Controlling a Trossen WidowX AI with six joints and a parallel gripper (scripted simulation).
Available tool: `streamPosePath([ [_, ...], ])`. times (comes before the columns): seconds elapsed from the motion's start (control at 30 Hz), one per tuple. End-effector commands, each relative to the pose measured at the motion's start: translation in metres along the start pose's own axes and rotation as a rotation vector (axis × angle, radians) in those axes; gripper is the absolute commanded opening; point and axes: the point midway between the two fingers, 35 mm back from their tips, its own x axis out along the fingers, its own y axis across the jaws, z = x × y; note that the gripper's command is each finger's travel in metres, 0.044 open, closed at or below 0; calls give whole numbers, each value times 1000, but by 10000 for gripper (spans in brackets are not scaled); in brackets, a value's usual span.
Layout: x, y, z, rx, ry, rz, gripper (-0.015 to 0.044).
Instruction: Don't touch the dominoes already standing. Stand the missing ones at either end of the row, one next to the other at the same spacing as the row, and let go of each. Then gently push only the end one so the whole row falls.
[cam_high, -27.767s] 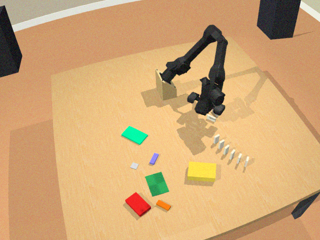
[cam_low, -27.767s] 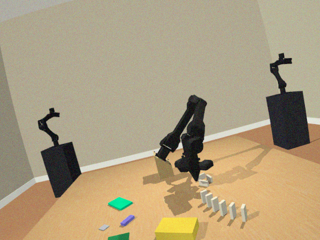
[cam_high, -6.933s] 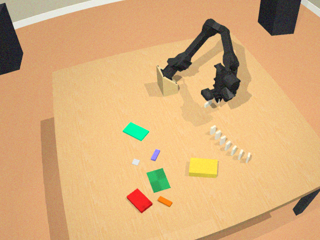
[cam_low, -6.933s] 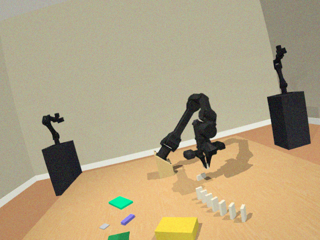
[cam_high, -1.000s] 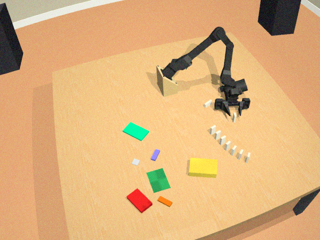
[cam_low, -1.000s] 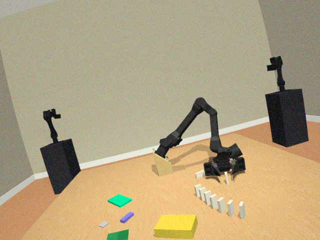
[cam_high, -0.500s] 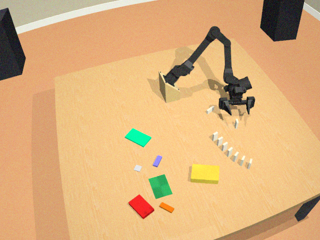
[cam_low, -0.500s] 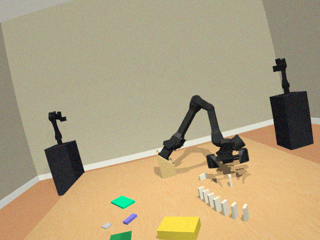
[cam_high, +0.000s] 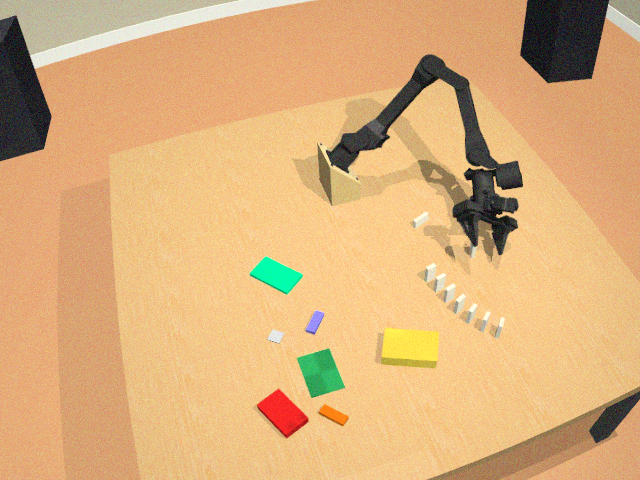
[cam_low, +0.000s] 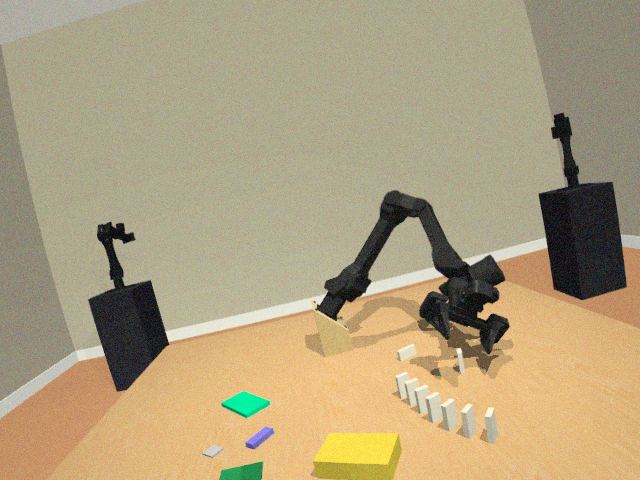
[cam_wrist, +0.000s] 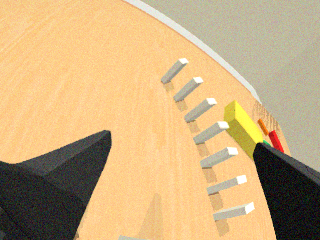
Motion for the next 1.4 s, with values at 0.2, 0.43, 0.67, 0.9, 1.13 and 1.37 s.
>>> streamPosePath([
  [0.2,7,-19,21,-698,394,431,440],
  [0.43,-10,-36,2,-881,545,795,440],
  [0.67,-43,-34,8,-886,528,1126,440],
  [0.9,-43,-34,8,-886,528,1126,440],
  [1.13,-26,-12,-23,-887,528,1127,440],
  [1.37,-19,2,-41,-884,526,1129,440],
])
